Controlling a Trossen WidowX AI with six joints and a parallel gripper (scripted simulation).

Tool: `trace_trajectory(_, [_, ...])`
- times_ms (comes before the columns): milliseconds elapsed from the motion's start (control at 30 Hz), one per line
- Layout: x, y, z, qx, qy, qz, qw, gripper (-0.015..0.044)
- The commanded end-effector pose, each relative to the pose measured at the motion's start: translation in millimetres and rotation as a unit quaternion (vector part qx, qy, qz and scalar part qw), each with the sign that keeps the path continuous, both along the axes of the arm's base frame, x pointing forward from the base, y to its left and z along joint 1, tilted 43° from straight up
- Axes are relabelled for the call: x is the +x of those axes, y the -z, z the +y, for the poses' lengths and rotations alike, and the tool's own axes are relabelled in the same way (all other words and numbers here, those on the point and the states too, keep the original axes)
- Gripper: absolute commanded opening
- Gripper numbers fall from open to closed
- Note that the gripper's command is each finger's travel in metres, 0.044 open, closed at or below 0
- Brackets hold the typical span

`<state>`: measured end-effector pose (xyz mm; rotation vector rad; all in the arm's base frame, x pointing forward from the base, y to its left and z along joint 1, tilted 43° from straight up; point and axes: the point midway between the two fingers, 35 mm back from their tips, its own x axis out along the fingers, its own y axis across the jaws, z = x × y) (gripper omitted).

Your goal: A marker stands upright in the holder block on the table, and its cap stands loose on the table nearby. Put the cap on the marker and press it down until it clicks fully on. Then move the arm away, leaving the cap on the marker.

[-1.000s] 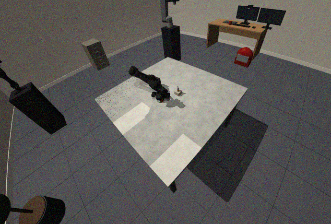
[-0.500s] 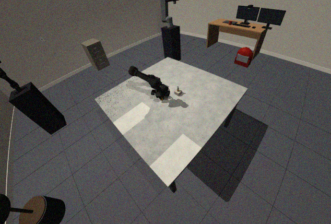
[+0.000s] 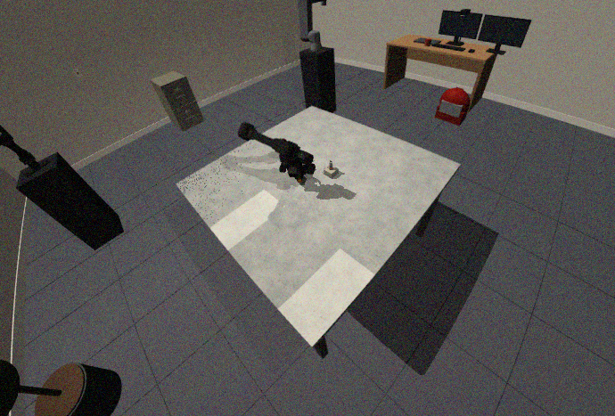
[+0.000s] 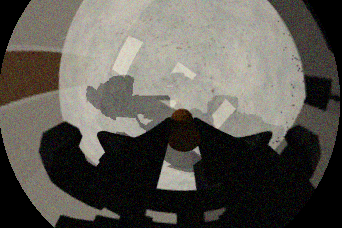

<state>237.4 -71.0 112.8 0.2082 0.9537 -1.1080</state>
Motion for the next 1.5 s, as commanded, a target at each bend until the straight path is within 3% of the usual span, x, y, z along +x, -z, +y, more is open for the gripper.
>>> trace_trajectory(0, [4,0,6,0.0,-0.001,-0.002,1.0,0.0])
trace_trajectory(1467, [53,51,137,0.021,-0.005,0.0,1.0,0.0])
